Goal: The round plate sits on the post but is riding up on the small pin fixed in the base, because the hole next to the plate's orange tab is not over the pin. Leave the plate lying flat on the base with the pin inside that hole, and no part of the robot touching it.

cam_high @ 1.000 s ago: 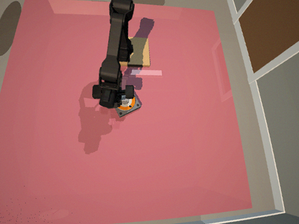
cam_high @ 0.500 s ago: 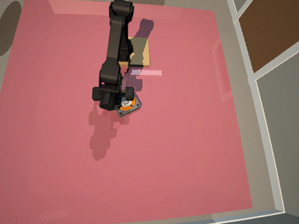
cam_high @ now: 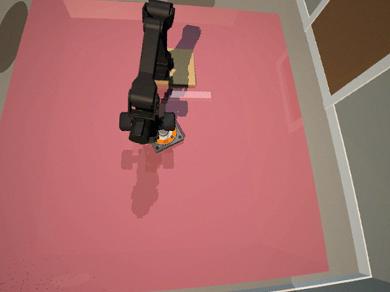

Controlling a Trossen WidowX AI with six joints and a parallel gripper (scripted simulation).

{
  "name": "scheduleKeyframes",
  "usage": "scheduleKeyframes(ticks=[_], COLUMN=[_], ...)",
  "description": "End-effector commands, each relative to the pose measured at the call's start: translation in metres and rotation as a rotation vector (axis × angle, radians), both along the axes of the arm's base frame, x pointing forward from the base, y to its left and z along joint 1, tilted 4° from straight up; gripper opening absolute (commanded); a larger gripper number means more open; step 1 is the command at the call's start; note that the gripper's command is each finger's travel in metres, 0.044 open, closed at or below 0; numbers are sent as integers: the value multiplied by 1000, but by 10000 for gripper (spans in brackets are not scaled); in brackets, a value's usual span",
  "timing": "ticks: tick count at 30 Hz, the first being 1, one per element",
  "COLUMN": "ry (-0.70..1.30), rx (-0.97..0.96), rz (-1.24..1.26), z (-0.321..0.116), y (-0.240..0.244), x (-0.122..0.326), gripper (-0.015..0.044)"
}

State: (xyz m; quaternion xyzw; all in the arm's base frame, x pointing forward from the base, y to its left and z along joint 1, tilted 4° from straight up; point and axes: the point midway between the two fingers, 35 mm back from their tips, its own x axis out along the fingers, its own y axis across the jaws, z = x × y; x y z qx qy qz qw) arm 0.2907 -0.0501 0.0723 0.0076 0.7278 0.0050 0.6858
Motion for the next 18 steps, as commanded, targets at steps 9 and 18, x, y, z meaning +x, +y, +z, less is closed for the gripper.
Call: scheduleKeyframes(ticks=[9, 18], ry=[-11, -11], rx=[-2, -2], rz=[-2, -2], z=[17, 17], y=[-1, -1], x=[1, 1], gripper=[0, 0])
